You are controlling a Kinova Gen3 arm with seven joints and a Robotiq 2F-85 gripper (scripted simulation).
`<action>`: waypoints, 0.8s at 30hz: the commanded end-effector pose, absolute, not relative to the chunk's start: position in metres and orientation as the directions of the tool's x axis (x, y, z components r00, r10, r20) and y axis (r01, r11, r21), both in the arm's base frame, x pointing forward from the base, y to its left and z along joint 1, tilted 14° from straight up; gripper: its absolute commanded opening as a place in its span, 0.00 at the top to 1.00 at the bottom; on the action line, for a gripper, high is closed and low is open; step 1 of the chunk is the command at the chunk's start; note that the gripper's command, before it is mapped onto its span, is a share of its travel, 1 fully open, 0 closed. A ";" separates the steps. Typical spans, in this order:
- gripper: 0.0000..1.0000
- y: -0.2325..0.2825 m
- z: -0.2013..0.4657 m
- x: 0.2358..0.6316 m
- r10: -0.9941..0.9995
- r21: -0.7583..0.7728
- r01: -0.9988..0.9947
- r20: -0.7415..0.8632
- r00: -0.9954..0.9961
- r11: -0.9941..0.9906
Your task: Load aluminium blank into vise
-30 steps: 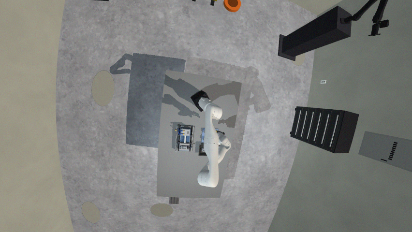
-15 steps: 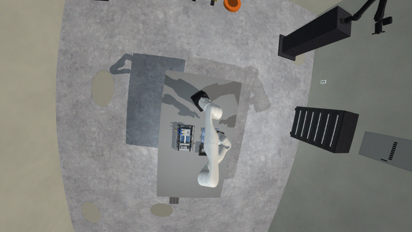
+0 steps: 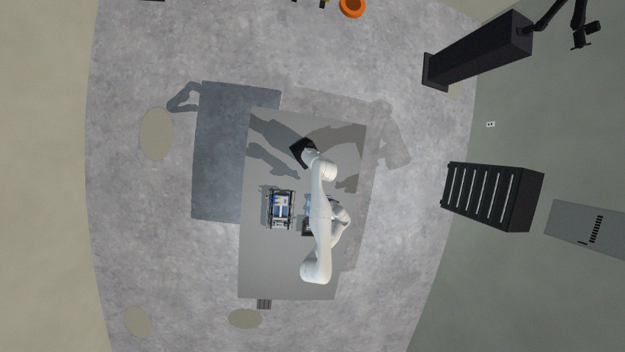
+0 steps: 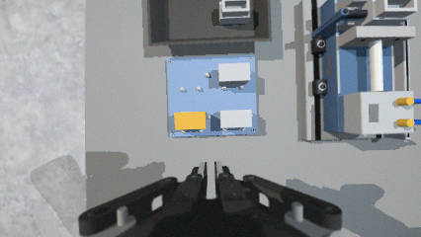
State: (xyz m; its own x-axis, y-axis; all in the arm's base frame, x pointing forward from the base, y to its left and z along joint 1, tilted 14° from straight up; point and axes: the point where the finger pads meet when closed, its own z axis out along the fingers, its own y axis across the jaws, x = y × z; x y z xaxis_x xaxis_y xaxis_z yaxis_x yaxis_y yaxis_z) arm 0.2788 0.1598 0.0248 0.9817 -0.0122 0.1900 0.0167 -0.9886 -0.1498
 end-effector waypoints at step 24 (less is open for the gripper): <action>1.00 0.161 0.017 0.281 -0.012 -0.150 0.017 0.191 0.982 -0.989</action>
State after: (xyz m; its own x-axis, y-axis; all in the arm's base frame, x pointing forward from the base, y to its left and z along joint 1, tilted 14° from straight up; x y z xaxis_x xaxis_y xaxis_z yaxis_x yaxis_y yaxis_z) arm 0.2820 0.1601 0.0199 0.9806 -0.0139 0.1958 0.0157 -0.9887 -0.1491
